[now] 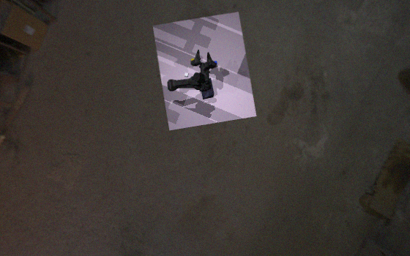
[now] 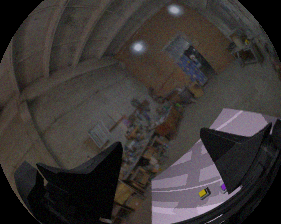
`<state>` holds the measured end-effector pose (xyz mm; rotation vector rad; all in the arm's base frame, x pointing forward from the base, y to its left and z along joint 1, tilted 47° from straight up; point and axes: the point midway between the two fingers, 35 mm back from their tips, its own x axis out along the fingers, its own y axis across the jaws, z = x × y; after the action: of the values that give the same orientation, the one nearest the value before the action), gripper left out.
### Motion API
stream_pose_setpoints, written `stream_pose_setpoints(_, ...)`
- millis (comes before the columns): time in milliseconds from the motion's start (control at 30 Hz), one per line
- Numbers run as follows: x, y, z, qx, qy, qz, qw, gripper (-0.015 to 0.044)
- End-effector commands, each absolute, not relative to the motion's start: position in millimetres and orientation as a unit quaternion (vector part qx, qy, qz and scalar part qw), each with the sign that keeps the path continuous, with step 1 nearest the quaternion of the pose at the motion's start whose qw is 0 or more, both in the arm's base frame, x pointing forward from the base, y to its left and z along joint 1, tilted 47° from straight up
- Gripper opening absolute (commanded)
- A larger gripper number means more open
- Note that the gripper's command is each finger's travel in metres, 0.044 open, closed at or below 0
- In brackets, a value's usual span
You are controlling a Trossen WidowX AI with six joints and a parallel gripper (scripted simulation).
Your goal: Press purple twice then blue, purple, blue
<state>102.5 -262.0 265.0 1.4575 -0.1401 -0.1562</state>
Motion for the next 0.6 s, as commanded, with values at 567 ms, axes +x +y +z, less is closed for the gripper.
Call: stream_pose_setpoints(567, 250, -219, 115, 0.571, 0.277, -0.060, 0.771, 0.0400)
